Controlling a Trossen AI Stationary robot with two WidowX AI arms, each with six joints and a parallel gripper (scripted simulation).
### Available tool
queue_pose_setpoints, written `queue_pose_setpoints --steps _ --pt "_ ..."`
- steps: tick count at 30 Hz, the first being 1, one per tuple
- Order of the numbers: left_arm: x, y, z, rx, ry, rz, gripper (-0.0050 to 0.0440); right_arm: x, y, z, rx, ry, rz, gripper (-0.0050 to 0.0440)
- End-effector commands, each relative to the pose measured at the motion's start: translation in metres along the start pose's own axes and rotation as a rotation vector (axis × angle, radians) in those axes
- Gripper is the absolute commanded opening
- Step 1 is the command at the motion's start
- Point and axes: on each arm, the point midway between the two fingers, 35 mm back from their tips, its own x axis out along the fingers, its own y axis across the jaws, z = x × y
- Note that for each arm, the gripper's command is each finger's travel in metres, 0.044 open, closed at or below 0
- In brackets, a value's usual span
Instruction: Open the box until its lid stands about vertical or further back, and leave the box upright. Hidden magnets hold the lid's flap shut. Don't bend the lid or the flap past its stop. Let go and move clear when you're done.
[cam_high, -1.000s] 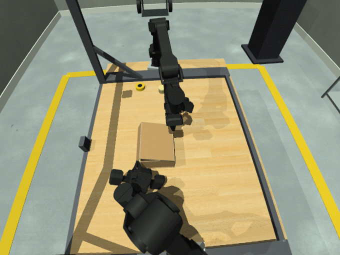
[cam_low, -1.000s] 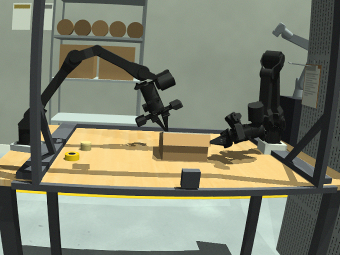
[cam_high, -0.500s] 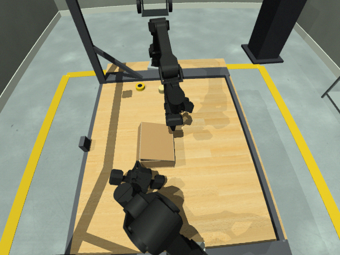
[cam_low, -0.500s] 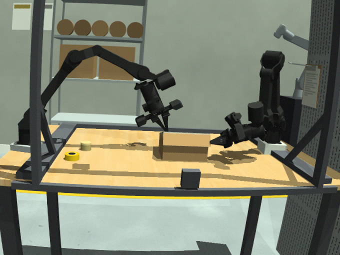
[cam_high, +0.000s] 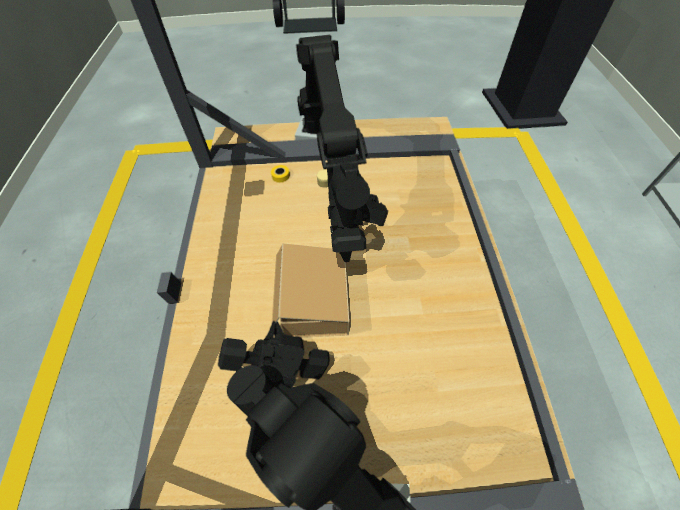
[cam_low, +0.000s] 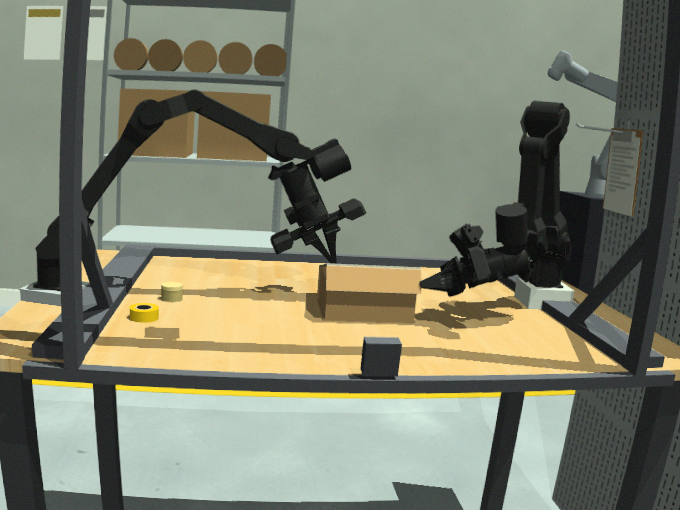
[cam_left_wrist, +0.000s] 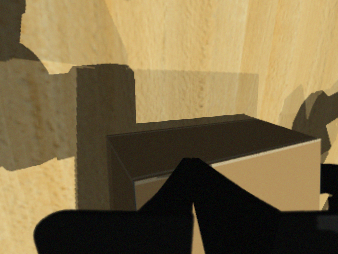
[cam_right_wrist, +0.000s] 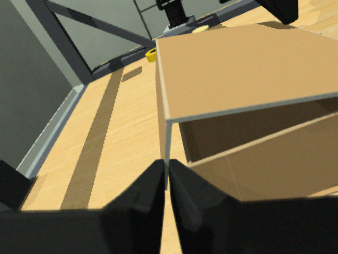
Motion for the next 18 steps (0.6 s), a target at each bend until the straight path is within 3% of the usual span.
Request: queue_pose_setpoints --steps 1,18 --pt "-0.0023 0.0001 0.0005 -0.002 -0.001 0.001 -0.0050 0.0003 0.0052 0.0030 0.012 -0.008 0.015 0.0009" --pt "-0.0023 0.0001 0.0005 -0.002 -0.001 0.001 -0.0050 -0.0010 0.0085 0.0056 0.016 -0.010 0.025 0.0009"
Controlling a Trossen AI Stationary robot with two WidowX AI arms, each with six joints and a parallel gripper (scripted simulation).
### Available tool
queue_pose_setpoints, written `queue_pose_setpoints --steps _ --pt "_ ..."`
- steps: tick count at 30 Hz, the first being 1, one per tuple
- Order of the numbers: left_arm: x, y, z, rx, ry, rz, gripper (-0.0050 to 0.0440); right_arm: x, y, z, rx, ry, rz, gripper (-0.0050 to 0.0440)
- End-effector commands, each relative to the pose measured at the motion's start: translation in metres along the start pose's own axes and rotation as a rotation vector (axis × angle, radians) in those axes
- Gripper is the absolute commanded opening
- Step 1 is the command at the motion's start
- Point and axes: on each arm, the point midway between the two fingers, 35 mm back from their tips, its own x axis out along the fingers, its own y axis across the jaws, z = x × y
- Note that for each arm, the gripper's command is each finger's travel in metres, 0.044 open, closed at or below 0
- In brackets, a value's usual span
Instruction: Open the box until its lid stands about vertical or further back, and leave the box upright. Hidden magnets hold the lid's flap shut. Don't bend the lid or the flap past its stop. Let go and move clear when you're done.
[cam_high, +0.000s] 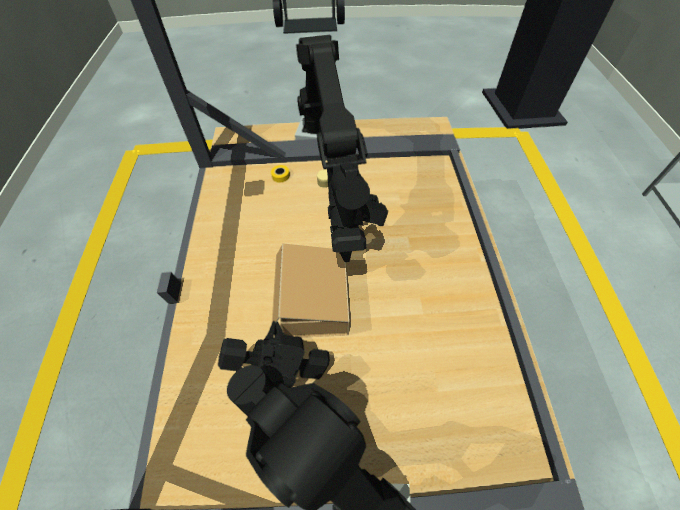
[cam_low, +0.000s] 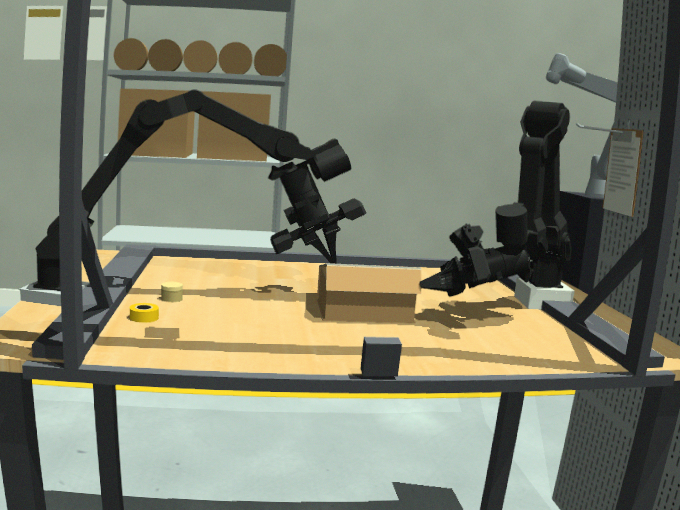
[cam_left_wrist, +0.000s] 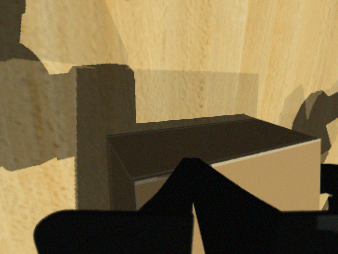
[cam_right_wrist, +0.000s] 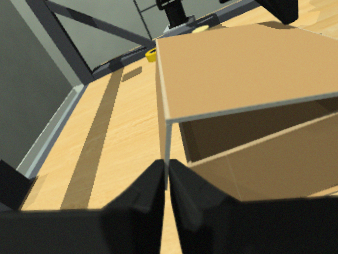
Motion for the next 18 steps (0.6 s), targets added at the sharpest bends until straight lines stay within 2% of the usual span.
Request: queue_pose_setpoints --steps 1,18 --pt "-0.002 0.000 0.000 -0.002 -0.001 0.001 -0.0050 -0.001 0.009 0.007 0.016 -0.010 0.025 0.0009" --pt "-0.002 0.000 0.000 -0.002 -0.001 0.001 -0.0050 -0.005 0.012 0.023 0.013 -0.012 0.022 0.0009"
